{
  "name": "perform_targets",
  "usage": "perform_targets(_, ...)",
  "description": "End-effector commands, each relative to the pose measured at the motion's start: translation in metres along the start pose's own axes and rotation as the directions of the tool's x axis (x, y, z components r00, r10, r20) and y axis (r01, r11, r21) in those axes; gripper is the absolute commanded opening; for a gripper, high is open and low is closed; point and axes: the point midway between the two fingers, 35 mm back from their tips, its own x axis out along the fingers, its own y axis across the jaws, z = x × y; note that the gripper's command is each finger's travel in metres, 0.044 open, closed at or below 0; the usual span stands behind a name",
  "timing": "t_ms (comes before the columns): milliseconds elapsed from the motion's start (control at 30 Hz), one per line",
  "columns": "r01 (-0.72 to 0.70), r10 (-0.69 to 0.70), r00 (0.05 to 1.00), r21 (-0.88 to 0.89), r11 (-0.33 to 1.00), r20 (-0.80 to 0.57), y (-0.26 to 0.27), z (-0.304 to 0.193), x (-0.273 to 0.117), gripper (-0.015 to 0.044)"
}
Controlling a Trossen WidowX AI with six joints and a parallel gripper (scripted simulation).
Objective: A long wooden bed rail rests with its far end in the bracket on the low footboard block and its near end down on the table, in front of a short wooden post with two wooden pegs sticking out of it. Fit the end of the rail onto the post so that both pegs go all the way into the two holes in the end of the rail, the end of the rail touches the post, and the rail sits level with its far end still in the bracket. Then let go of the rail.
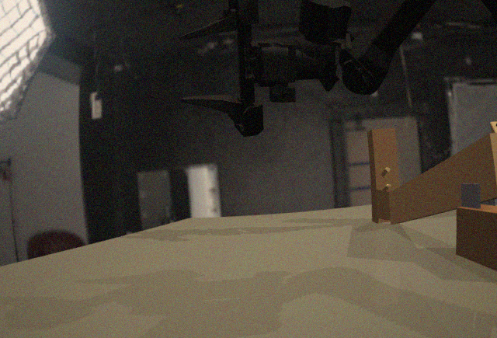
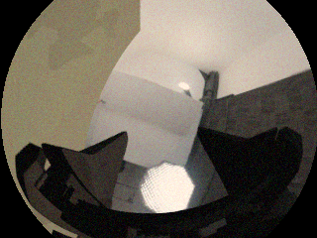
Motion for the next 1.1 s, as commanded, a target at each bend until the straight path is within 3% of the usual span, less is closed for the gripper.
perform_targets(0, -0.011, 0.011, 1.000, -0.002, 1.000, -0.005, 0.002, -0.002, 0.000, 0.0426)
perform_targets(200, -0.361, 0.355, 0.923, -0.016, 0.932, -0.145, 0.068, -0.055, -0.031, 0.0440)
perform_targets(400, -0.697, 0.695, 0.695, 0.063, 0.714, -0.184, 0.134, -0.087, -0.101, 0.0440)
perform_targets(500, -0.797, 0.802, 0.577, 0.109, 0.594, -0.154, 0.154, -0.090, -0.136, 0.0440)
perform_targets(800, -0.944, 0.964, 0.263, 0.221, 0.247, 0.046, 0.181, -0.067, -0.236, 0.0440)
perform_targets(1067, -0.960, 0.941, 0.070, 0.277, -0.026, 0.331, 0.166, -0.015, -0.309, 0.0440)
